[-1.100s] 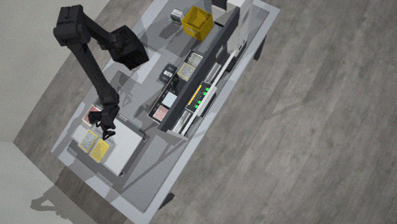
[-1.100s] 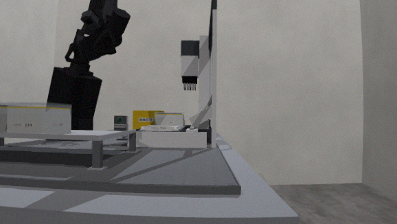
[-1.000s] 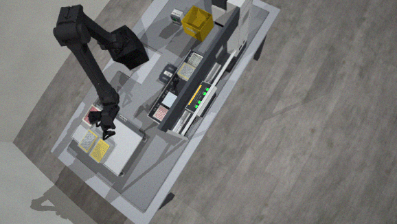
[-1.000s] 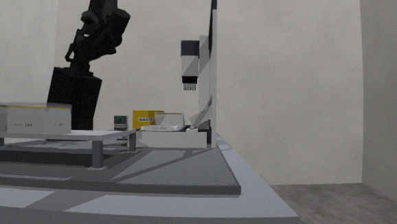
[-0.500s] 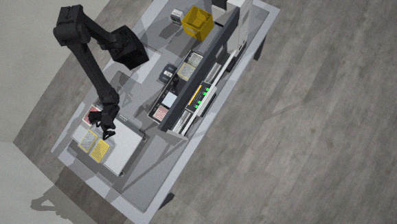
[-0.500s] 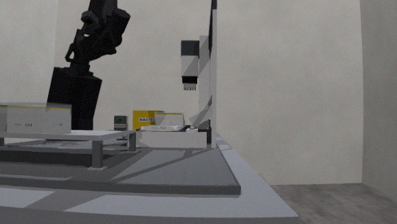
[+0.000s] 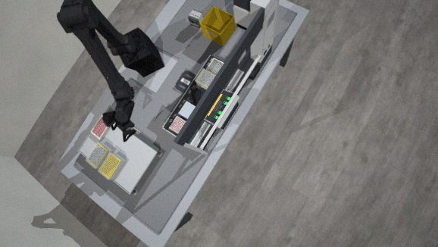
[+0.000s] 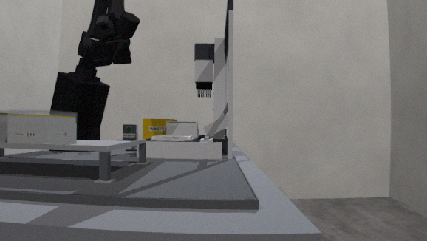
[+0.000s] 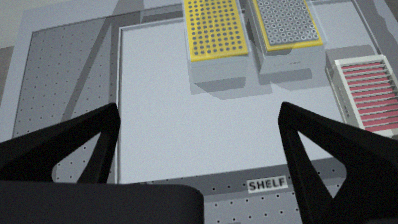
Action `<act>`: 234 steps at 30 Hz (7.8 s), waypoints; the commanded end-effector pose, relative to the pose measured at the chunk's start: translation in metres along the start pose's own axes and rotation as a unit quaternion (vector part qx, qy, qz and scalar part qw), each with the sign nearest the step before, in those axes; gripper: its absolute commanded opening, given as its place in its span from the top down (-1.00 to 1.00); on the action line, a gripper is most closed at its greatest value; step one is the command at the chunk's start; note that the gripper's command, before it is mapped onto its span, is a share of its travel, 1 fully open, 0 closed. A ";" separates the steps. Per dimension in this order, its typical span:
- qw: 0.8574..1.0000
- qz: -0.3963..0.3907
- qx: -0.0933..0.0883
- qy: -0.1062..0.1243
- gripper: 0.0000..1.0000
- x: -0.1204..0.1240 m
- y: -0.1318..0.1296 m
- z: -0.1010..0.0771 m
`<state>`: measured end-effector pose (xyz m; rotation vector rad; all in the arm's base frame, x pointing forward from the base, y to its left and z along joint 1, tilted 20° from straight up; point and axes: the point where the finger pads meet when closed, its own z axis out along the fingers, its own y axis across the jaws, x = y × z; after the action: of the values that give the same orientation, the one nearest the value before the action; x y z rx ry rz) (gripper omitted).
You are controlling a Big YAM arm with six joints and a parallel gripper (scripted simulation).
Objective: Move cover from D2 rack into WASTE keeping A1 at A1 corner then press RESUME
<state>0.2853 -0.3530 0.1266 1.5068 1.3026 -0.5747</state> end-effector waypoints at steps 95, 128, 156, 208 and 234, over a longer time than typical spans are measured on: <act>0.658 -0.608 -0.320 0.309 -1.00 0.195 -0.009 -0.351; 0.579 -0.656 -0.354 0.331 -1.00 0.223 -0.009 -0.358; 0.576 -0.664 -0.332 0.342 -1.00 0.274 -0.043 -0.416; 0.574 -0.660 -0.349 0.336 -1.00 0.289 0.132 -0.437; 0.568 -0.670 -0.337 0.340 -1.00 0.323 0.117 -0.407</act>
<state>0.3810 0.1655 0.0531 -0.2702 2.8080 -0.2336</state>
